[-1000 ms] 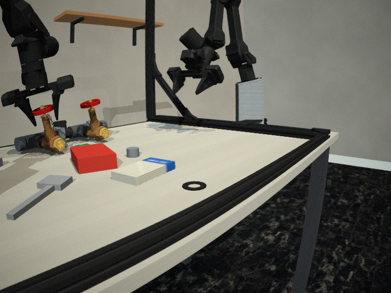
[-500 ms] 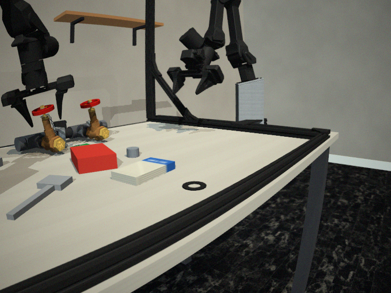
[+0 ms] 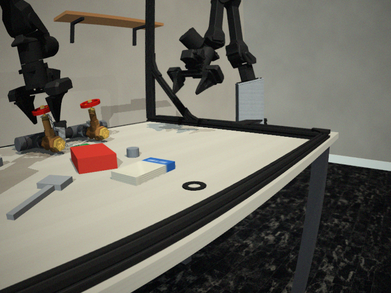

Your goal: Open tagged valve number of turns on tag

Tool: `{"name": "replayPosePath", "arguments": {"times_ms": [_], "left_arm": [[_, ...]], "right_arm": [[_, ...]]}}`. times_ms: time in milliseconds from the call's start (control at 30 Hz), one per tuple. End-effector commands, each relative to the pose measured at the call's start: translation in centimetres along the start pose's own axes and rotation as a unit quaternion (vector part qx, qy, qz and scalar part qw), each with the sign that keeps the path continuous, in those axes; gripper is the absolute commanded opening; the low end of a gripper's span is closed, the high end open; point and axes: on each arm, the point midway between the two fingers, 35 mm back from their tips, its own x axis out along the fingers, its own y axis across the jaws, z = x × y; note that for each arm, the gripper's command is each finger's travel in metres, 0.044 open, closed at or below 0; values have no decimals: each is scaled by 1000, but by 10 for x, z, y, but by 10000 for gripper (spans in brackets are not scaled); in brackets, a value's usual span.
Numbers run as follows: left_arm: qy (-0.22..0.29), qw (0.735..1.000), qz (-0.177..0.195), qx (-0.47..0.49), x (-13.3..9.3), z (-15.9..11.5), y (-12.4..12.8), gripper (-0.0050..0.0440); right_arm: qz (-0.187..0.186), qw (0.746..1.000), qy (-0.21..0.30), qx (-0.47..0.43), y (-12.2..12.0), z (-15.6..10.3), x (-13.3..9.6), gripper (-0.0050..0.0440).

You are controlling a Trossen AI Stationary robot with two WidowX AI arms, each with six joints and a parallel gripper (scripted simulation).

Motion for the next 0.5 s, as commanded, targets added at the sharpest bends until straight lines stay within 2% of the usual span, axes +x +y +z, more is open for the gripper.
{"name": "replayPosePath", "arguments": {"times_ms": [0,200,267,333,467], "left_arm": [[0,1000,0,0,0,0,0,400],[0,1000,0,0,0,0,0,400],[0,1000,0,0,0,0,0,400],[0,1000,0,0,0,0,0,400],[0,1000,0,0,0,0,0,400]], "right_arm": [[0,994,0,109,0,0,0,400],[0,965,0,262,0,0,0,400],[0,965,0,262,0,0,0,400],[0,940,0,341,0,0,0,400],[0,900,0,436,0,0,0,400]]}}
